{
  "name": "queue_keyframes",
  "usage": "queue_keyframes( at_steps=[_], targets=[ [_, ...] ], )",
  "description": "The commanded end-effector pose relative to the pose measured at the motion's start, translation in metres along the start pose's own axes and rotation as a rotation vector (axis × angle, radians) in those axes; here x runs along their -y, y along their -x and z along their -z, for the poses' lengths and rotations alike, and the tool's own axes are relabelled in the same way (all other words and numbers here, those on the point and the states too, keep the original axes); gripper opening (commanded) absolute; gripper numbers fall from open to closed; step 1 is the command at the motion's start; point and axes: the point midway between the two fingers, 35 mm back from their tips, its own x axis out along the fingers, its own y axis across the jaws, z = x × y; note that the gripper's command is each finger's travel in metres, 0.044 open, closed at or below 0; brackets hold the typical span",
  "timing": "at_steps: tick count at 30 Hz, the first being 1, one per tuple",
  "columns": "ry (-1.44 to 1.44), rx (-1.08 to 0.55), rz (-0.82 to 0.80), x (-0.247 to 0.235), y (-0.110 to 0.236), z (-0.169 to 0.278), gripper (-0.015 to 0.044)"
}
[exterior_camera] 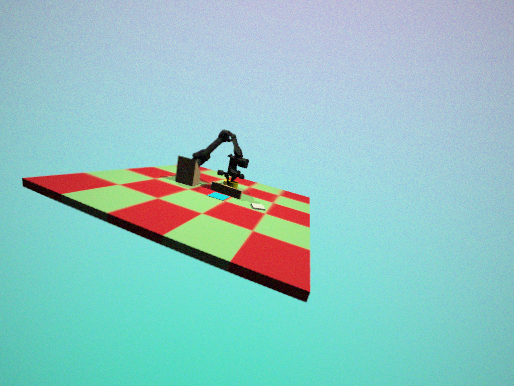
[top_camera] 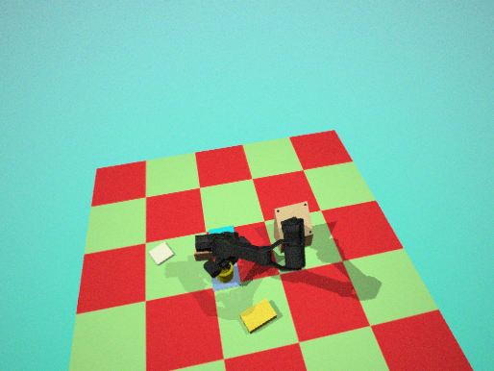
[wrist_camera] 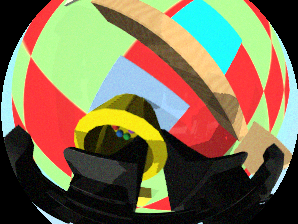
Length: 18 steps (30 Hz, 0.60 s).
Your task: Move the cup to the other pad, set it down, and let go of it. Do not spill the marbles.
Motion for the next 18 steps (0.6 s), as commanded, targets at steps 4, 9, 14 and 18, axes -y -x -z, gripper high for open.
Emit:
queue_keyframes(
  at_steps=[4,9,14,18],
  targets=[
    [0.004,0.009,-0.001,-0.003,0.021,-0.003,0.0],
    [0.002,0.009,0.001,-0.003,0.039,-0.005,0.0],
    [0.001,0.008,0.001,-0.003,0.057,-0.006,0.0],
    [0.0,0.005,0.0,-0.002,0.07,-0.006,0.0]
  ],
)
